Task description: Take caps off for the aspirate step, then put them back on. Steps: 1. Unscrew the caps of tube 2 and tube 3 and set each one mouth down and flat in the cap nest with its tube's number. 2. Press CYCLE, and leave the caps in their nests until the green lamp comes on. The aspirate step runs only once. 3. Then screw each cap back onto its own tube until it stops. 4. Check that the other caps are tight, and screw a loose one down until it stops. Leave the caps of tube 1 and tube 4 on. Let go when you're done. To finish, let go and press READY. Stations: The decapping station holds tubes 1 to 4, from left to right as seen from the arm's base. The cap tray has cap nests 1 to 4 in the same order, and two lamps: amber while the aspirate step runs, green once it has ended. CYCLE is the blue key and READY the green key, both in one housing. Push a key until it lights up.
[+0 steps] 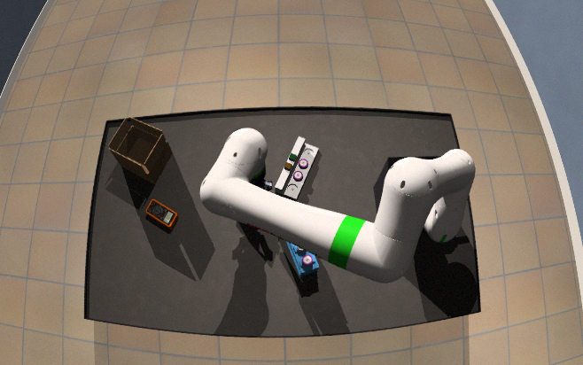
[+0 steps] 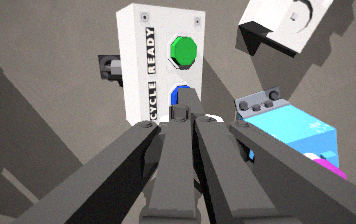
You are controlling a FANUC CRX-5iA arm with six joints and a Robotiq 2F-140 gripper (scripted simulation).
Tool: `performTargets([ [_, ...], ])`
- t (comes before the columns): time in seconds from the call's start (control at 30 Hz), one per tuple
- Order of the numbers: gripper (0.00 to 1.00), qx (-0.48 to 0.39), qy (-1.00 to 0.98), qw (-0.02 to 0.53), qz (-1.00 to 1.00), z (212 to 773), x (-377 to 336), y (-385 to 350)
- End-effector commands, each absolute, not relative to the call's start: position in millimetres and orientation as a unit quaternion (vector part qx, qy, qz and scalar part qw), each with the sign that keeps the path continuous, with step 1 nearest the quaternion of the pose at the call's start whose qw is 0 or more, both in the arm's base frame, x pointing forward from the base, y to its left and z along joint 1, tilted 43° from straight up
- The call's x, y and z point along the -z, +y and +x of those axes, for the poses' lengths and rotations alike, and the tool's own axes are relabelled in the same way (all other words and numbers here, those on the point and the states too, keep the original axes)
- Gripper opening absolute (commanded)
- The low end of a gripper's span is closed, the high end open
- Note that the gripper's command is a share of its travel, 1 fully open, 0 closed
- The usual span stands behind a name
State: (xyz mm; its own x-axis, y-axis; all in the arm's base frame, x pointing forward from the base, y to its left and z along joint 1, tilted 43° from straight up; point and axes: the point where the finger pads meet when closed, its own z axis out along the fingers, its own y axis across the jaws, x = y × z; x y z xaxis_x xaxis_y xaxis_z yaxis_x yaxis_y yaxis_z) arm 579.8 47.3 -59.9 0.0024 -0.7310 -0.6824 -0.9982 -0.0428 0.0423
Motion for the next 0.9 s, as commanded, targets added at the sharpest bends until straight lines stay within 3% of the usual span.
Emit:
performTargets([
  [0.0,0.1,-0.278,0.649,0.24,-0.666,580.3,59.8,46.8],
  [0.87,0.1,-0.278,0.649,0.24,-0.666,579.8,65.6,52.2],
])
